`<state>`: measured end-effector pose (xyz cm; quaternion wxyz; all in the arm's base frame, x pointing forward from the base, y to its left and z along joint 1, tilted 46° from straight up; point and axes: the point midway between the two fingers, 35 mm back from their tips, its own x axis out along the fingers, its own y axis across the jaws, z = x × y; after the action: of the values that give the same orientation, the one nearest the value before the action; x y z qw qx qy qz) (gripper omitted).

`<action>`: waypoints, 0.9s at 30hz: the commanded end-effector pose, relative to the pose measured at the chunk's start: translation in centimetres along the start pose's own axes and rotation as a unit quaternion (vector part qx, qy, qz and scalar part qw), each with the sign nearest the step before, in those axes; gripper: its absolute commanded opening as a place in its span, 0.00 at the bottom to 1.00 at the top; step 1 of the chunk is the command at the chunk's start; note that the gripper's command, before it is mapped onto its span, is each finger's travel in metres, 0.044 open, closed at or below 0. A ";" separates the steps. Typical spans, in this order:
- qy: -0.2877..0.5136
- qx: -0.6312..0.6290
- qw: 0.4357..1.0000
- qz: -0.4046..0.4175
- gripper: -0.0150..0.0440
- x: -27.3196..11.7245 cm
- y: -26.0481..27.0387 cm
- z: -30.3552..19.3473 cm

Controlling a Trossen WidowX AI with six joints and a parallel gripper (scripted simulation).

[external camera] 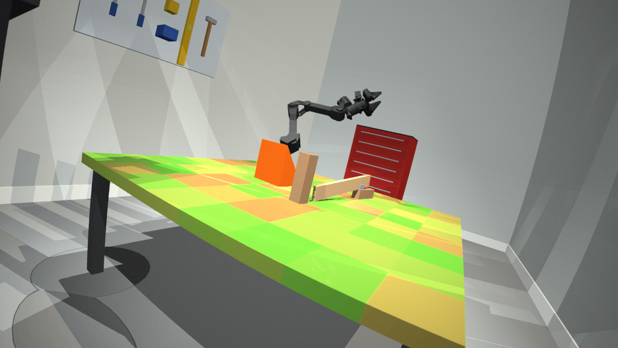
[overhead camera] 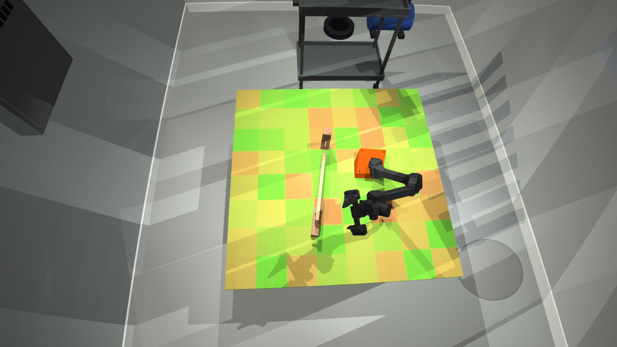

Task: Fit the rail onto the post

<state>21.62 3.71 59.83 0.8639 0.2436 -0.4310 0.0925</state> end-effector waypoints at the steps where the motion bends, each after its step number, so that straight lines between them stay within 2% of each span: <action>1: 0.002 -0.002 1.000 0.000 0.98 0.0 0.0 -0.1; 5: 0.053 -0.057 0.997 -0.002 1.00 0.4 -0.9 -3.6; 13: 0.258 -0.250 0.933 0.018 1.00 -0.9 -6.1 -16.3; 20: 0.427 -0.366 0.823 0.079 1.00 -5.5 -11.7 -25.2; 27: 0.579 -0.417 0.674 0.190 1.00 -13.1 -17.2 -32.6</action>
<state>42.26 6.17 31.48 0.9442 -0.2885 0.0665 0.1444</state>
